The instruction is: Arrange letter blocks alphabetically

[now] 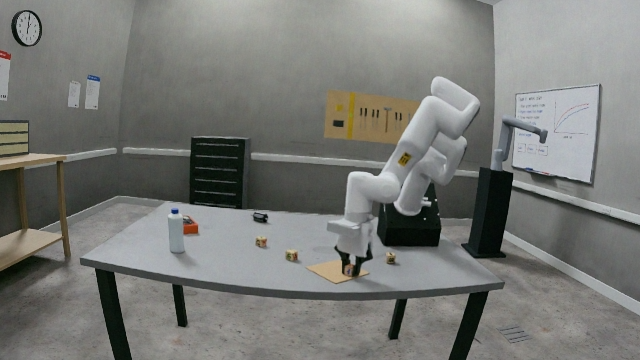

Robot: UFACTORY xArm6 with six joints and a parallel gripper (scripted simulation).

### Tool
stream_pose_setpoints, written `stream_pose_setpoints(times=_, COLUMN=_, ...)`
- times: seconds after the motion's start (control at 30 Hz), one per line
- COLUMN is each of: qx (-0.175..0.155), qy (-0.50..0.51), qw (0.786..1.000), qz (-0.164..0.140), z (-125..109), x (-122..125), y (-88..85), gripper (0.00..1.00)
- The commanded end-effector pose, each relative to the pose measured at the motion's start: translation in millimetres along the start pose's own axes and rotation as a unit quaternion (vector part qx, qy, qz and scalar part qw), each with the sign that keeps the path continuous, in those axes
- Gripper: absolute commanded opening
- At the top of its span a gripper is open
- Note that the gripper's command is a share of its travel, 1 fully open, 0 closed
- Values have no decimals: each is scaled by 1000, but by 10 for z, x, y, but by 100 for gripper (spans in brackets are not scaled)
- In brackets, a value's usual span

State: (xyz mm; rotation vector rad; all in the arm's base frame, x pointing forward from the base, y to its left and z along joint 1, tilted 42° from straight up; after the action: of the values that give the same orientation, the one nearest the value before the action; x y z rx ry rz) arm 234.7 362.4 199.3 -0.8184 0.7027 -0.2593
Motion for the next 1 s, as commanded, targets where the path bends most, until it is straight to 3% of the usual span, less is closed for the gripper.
stream_pose_setpoints(times=0.0, qx=1, qy=0, qw=1000, qz=0, z=10, x=-2, y=-7, gripper=28)
stream_pose_setpoints(times=0.93, qx=1, qy=0, qw=1000, qz=0, z=10, x=-2, y=-7, gripper=28)
stream_pose_setpoints(times=0.97, qx=1, qy=0, qw=1000, qz=0, z=10, x=-2, y=-7, gripper=32)
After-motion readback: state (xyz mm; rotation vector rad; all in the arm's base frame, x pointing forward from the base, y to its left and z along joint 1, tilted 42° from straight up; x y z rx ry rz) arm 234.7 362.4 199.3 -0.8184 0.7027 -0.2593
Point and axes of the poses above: the point where the finger pads meet when closed, its own y axis out along the fingers, its own x axis across the jaws, z = x × y, the point moved 5 cm from there along -y, back along the fingers, and after that the axes turned 5 degrees about y, right-handed, at the moved point
